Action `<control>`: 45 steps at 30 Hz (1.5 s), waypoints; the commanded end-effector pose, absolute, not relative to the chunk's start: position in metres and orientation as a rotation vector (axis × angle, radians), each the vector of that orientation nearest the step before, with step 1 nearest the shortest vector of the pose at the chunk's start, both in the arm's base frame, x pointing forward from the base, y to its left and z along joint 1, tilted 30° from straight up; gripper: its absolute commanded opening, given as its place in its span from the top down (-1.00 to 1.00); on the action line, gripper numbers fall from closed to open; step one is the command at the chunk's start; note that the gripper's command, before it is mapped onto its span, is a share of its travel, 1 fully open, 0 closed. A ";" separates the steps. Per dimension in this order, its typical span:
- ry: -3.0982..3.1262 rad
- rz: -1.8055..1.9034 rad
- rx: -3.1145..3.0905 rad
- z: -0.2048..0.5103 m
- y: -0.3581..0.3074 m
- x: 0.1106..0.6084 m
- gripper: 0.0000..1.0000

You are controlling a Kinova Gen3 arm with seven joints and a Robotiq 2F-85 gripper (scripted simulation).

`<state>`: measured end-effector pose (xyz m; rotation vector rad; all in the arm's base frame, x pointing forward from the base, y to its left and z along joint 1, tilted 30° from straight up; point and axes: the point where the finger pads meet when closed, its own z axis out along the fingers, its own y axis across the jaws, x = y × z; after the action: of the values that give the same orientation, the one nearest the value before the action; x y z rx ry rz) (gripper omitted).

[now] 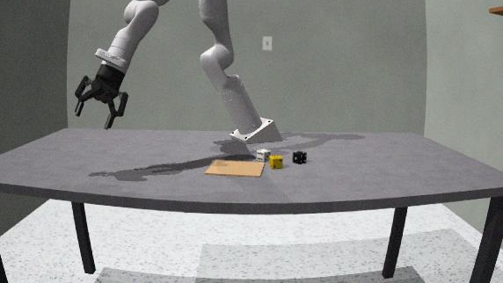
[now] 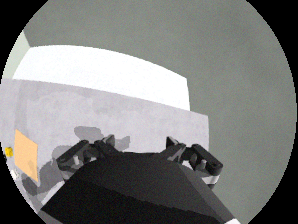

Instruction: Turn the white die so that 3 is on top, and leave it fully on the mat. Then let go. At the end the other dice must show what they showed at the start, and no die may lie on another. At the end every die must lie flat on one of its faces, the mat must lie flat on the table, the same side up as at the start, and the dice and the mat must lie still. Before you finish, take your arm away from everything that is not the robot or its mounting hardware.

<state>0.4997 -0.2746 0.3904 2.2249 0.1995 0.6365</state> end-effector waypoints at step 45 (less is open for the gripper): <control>1.903 -0.199 1.829 0.175 0.067 0.271 -1.00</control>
<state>0.2754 0.0596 0.1746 1.8564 1.8733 -0.2037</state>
